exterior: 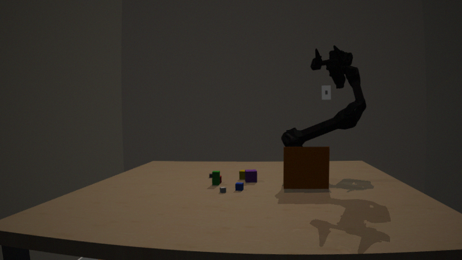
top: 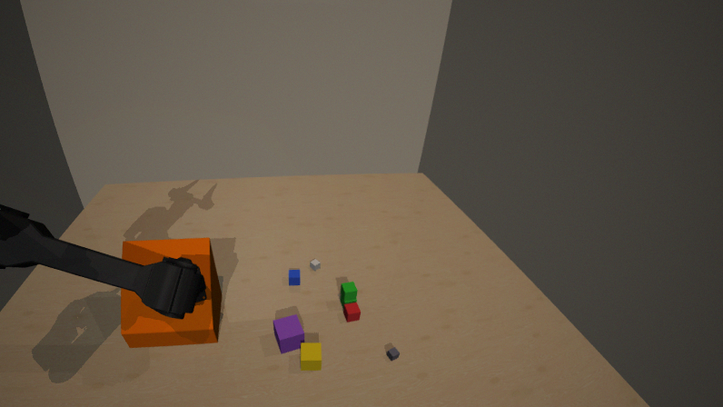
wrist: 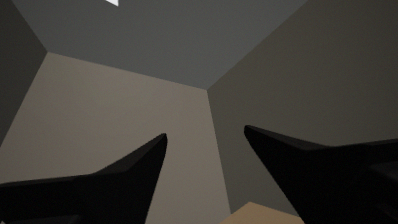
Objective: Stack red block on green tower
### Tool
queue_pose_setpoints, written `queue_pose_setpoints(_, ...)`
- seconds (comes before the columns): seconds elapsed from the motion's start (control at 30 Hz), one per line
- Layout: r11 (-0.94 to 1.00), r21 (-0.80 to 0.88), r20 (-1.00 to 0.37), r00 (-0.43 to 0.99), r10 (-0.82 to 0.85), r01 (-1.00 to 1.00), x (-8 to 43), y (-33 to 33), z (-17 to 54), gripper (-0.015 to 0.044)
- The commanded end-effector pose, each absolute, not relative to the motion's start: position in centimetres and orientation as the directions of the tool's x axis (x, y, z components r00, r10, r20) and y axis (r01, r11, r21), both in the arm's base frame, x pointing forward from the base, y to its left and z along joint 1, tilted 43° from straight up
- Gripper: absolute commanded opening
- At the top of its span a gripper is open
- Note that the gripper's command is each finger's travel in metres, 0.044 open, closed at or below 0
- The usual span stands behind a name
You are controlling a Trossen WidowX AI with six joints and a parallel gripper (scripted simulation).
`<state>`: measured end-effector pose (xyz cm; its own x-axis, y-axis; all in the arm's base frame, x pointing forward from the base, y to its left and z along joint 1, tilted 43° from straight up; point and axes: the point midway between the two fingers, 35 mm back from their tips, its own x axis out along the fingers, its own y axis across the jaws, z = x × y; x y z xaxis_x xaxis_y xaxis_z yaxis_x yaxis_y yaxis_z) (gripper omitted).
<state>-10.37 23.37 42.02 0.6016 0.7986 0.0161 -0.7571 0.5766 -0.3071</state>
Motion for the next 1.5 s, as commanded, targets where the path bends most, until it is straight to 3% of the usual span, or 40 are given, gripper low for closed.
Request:
queue_pose_setpoints(0.0, 0.581, -0.301, 0.017, 0.605, 0.796, -0.756, -10.3, 23.3, 42.1, 0.0426)
queue_pose_setpoints(0.4, 0.78, 0.151, -0.006, 0.788, 0.615, -0.607, -0.5, 15.3, 45.9, 0.044)
queue_pose_setpoints(0.67, 0.783, 0.507, -0.143, 0.861, 0.487, -0.359, 8.1, 9.4, 45.6, 0.044)
queue_pose_setpoints(0.87, 0.723, 0.683, -0.285, 0.871, 0.4, -0.108, 14.2, 5.6, 43.5, 0.044)
queue_pose_setpoints(1.13, 0.603, 0.755, -0.501, 0.821, 0.274, 0.26, 21.3, 1.5, 38.8, 0.044)
queue_pose_setpoints(1.47, 0.414, 0.626, -0.752, 0.651, 0.1, 0.66, 27.9, -2.2, 30.8, 0.044)
